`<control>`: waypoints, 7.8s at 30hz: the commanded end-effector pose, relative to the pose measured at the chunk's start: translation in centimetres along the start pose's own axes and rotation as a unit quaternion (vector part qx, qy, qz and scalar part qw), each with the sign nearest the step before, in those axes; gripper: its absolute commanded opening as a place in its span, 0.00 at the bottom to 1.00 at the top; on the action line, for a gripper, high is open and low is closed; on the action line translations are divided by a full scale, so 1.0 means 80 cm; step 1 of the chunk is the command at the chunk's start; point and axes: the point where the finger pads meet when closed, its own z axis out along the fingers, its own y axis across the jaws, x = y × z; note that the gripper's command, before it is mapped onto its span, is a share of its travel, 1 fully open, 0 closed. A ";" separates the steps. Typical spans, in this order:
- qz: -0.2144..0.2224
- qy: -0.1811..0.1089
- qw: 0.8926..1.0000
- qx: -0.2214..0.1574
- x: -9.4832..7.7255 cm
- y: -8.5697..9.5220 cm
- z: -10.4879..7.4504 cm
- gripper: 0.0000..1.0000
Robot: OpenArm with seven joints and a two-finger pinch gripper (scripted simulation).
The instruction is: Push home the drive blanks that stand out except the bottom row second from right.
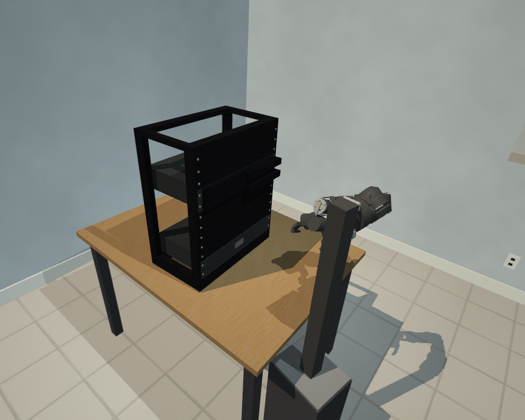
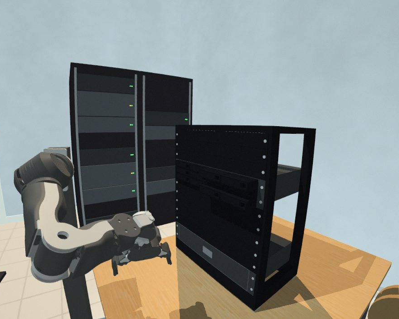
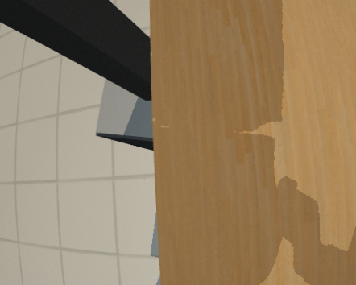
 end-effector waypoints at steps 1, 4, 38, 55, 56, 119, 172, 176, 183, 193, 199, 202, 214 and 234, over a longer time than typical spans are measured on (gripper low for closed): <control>-0.010 -0.005 0.999 -0.036 -0.001 0.014 -0.003 1.00; -0.015 -0.007 0.999 -0.052 -0.001 0.020 -0.005 1.00; -0.167 -0.047 0.835 -0.522 0.045 0.162 -0.160 1.00; -0.211 -0.051 0.738 -0.639 0.070 0.170 -0.229 1.00; -0.213 -0.052 0.733 -0.643 0.071 0.170 -0.232 1.00; -0.223 -0.054 0.704 -0.672 0.094 0.194 -0.307 1.00; -0.224 -0.053 0.704 -0.672 0.098 0.198 -0.317 1.00; -0.224 -0.053 0.704 -0.672 0.098 0.198 -0.317 1.00; -0.224 -0.053 0.704 -0.672 0.098 0.198 -0.317 1.00; -0.224 -0.053 0.704 -0.672 0.098 0.198 -0.317 1.00; -0.224 -0.053 0.704 -0.672 0.098 0.198 -0.317 0.00; -0.224 -0.053 0.704 -0.672 0.098 0.198 -0.317 0.00; -0.224 -0.053 0.704 -0.672 0.098 0.198 -0.317 0.00; -0.225 -0.052 0.703 -0.672 0.108 0.198 -0.309 0.00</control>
